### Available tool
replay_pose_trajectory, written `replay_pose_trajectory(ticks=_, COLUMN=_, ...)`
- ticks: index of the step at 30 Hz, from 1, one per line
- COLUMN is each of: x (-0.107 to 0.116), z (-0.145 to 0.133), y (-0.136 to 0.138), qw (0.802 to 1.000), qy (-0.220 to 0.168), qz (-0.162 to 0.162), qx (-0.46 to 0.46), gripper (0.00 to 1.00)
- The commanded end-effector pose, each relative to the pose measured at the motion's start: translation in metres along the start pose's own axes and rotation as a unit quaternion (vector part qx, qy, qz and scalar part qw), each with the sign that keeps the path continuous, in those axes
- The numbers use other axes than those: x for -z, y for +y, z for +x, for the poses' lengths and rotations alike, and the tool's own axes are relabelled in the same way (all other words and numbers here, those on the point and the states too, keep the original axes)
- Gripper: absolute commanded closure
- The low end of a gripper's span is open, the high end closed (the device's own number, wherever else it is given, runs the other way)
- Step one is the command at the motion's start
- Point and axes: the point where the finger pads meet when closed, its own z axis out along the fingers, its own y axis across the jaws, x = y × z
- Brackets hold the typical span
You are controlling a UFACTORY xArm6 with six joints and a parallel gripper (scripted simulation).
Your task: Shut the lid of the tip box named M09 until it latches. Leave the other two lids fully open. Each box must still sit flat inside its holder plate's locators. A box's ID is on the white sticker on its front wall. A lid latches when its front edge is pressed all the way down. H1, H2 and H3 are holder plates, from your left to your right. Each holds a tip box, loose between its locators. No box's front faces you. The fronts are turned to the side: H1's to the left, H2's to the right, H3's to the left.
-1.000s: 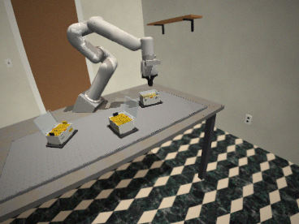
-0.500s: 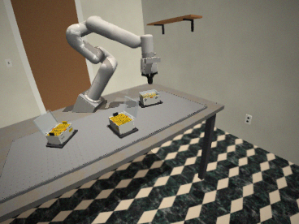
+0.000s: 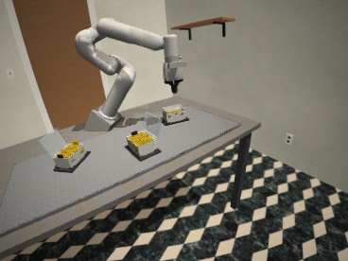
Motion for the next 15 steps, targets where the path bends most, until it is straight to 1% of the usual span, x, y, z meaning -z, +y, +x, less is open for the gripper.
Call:
replay_pose_trajectory(ticks=1, x=0.0093, z=0.0001, y=-0.0006, qw=1.0, qy=0.001, qz=0.001, qx=0.0, gripper=1.0)
replay_pose_trajectory(ticks=4, x=0.0143, z=0.0001, y=-0.0005, qw=1.0, qy=0.001, qz=0.001, qx=0.0, gripper=1.0)
replay_pose_trajectory(ticks=15, x=0.0143, z=0.0001, y=-0.0006, qw=1.0, qy=0.001, qz=0.001, qx=0.0, gripper=1.0)
